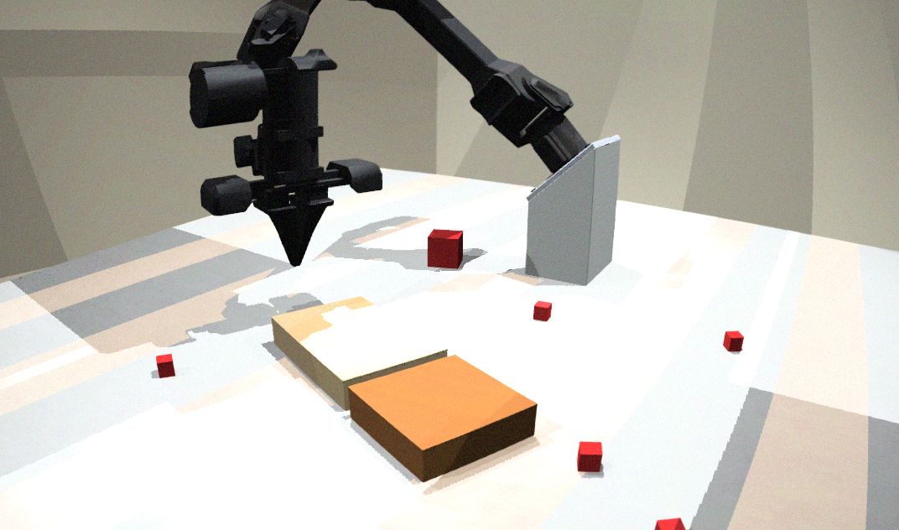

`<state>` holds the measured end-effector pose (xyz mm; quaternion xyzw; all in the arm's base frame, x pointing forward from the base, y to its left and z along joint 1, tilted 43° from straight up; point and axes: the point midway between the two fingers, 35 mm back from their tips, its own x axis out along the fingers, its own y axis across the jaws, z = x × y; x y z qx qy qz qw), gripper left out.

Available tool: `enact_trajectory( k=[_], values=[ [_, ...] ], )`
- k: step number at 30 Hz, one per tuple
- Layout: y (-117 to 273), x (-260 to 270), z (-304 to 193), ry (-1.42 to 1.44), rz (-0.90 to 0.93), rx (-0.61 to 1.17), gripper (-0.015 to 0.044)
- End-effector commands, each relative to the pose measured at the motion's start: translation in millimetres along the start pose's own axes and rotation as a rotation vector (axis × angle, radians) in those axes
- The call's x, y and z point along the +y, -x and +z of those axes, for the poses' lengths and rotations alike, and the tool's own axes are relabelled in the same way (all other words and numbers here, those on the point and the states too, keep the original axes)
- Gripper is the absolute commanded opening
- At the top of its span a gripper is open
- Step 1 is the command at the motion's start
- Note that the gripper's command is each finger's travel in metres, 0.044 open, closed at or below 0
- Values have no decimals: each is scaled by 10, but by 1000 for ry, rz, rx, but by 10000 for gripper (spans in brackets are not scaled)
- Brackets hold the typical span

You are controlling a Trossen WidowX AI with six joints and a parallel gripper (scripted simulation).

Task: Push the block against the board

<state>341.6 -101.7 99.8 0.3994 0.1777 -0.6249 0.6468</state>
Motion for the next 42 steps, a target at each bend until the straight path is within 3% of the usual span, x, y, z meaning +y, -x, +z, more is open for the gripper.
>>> enact_trajectory(
  k=[1, 10, 42],
  values=[
    [16, -7, -164, 13, 1, 0, 0],
    [-537, 1, -159, 11, 1, -1, 0],
    [-540, 20, -462, 10, -1, 4, 0]
  ],
)
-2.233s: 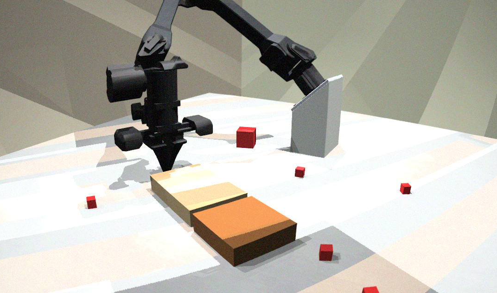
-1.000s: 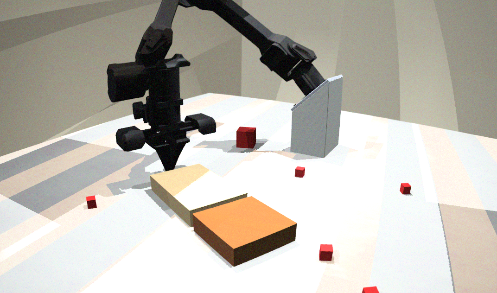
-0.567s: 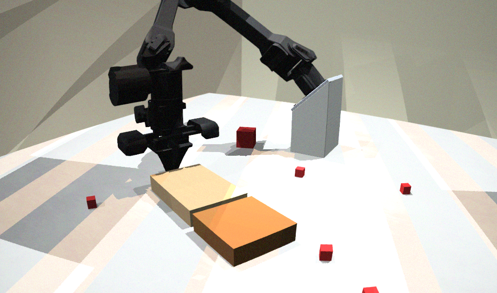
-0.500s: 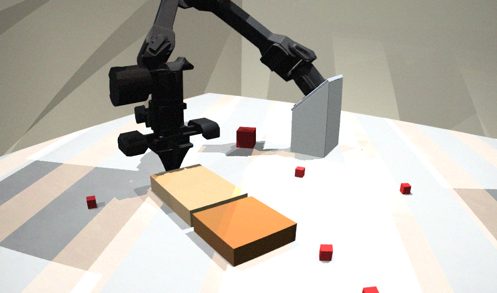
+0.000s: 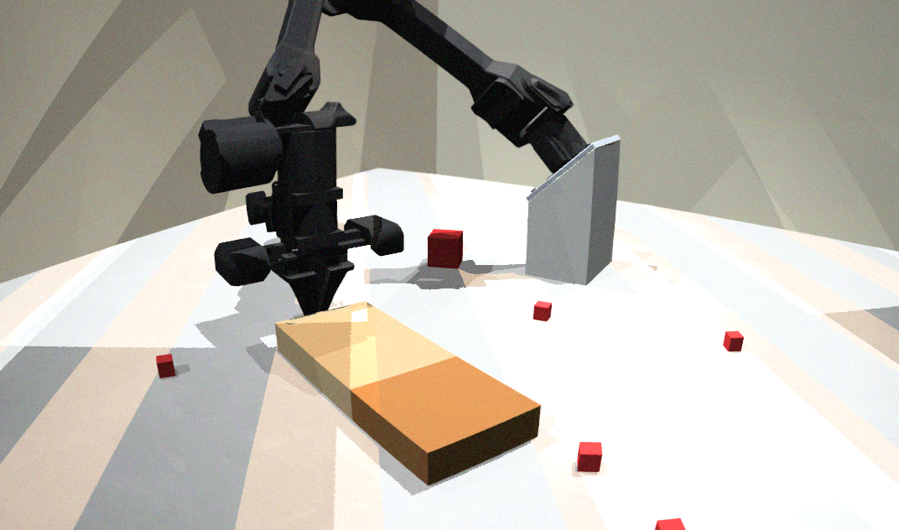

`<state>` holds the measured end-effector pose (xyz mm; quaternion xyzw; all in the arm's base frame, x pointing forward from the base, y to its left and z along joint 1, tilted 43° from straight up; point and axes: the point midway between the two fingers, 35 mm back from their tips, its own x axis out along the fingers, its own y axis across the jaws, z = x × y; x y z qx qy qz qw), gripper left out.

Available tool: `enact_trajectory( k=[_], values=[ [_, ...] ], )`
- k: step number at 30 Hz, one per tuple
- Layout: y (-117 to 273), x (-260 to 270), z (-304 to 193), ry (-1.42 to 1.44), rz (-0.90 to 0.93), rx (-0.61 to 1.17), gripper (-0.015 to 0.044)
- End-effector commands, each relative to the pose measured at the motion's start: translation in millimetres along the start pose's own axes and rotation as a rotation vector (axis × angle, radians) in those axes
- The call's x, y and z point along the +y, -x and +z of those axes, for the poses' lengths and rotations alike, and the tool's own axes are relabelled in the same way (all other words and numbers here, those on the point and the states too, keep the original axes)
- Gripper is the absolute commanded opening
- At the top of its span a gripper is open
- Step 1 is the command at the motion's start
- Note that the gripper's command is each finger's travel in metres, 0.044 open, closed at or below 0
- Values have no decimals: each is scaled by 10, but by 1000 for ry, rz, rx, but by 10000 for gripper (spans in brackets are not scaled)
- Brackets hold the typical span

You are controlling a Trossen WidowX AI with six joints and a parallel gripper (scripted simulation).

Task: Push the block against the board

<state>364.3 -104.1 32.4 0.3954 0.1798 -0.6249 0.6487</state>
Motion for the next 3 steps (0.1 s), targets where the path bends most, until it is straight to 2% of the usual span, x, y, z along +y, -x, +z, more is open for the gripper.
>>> enact_trajectory(
  k=[1, 3],
  values=[
    [2, 1, 13, 1, 0, 6, 0],
    [2, 3, 46, 1, 0, 6, 0]
  ],
)
